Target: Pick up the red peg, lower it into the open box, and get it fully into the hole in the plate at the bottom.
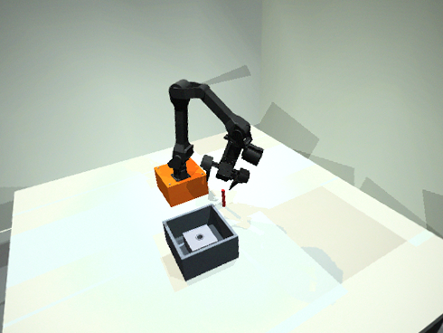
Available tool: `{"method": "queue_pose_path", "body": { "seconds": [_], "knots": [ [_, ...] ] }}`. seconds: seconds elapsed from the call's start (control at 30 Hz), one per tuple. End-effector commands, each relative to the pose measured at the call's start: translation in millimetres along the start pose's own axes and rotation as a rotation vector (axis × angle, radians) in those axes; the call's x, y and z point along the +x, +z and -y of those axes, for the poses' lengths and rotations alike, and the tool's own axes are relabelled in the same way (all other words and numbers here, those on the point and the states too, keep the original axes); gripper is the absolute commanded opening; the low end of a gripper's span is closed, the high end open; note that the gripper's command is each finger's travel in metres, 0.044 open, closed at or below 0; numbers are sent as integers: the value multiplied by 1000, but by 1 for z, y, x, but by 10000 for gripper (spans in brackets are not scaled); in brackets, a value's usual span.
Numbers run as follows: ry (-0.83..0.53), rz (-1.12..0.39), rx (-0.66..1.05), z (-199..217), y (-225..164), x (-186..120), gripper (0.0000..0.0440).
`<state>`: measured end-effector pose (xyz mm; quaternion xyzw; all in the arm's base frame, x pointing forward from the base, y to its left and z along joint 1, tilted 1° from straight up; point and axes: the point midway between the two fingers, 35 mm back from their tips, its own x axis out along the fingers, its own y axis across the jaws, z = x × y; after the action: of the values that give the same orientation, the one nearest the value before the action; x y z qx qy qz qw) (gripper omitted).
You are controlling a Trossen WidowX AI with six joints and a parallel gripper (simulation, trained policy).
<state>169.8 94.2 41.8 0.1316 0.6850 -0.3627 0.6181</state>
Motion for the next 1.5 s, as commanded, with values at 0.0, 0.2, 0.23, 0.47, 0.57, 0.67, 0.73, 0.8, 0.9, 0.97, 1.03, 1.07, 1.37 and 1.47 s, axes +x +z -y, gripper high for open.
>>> {"method": "queue_pose_path", "body": {
  "seconds": [0.0, 0.2, 0.23, 0.47, 0.57, 0.67, 0.73, 0.8, 0.9, 0.97, 1.03, 1.07, 1.37, 1.47],
  "knots": [
    [7, 2, -14, -6, -2, 12, 440],
    [31, 23, -16, -18, -2, 37, 440],
    [35, 27, -15, -20, -2, 41, 440],
    [52, 42, -21, -27, -1, 63, 416],
    [47, 39, -22, -28, -3, 72, 344],
    [33, 32, -21, -27, -4, 81, 265],
    [22, 27, -20, -26, -5, 85, 213],
    [10, 22, -21, -25, -6, 89, 160],
    [-12, 13, -26, -23, -8, 92, 82],
    [-31, 7, -30, -20, -9, 93, 31],
    [-44, 17, -35, -19, -7, 92, 6],
    [-43, 29, -34, -19, -5, 89, 0],
    [-42, 89, -25, -17, 12, 58, 0],
    [-44, 106, -22, -14, 18, 46, 0]
  ]
}}
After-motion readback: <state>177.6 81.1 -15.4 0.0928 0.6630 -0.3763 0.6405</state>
